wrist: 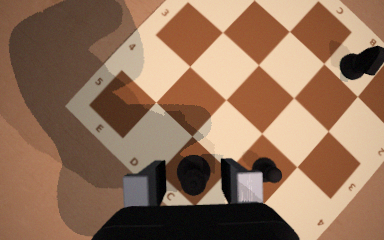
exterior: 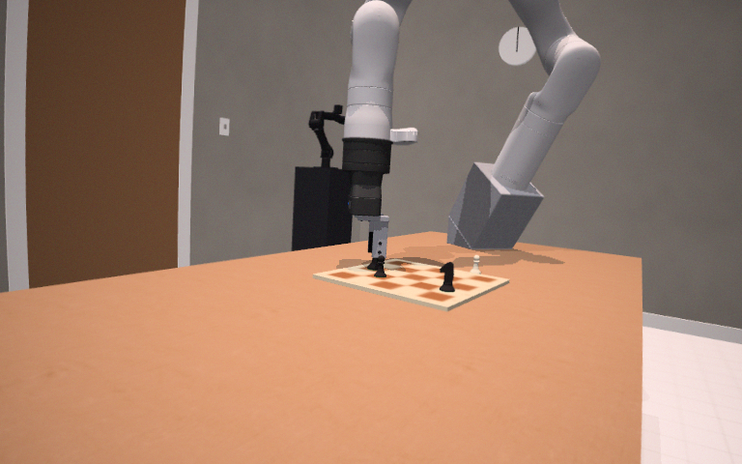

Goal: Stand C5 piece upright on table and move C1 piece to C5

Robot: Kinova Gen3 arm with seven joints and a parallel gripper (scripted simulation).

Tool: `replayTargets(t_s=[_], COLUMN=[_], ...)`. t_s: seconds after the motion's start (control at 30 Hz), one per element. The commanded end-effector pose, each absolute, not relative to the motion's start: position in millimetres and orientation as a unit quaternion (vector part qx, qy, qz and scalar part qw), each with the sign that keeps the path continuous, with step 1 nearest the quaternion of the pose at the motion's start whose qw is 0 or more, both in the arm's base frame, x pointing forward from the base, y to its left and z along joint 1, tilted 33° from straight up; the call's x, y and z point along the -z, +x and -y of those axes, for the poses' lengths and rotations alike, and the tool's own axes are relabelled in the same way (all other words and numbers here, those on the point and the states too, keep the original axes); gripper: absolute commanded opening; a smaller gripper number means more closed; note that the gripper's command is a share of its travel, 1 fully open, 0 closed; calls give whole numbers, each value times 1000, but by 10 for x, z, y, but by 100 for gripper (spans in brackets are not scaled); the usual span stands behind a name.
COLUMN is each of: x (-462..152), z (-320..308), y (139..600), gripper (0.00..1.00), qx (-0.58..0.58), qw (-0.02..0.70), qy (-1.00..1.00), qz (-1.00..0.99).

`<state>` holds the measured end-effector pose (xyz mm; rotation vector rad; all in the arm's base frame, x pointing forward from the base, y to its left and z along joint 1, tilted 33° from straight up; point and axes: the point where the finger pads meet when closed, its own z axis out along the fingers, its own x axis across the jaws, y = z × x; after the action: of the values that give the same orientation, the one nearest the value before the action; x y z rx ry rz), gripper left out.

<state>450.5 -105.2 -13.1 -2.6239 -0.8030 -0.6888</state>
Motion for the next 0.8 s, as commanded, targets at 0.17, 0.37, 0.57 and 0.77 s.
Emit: replayTargets(t_s=[0.17, 0.37, 0.57, 0.77], x=[-35, -304, -469, -602], z=[1145, 1280, 1362, 1429], y=[4442, 4328, 4258, 4201], gripper=[79, 79, 79, 79], qx=[241, 241, 241, 241], qw=[154, 154, 154, 154], qy=[-916, -916, -916, -916], qz=[280, 280, 280, 280])
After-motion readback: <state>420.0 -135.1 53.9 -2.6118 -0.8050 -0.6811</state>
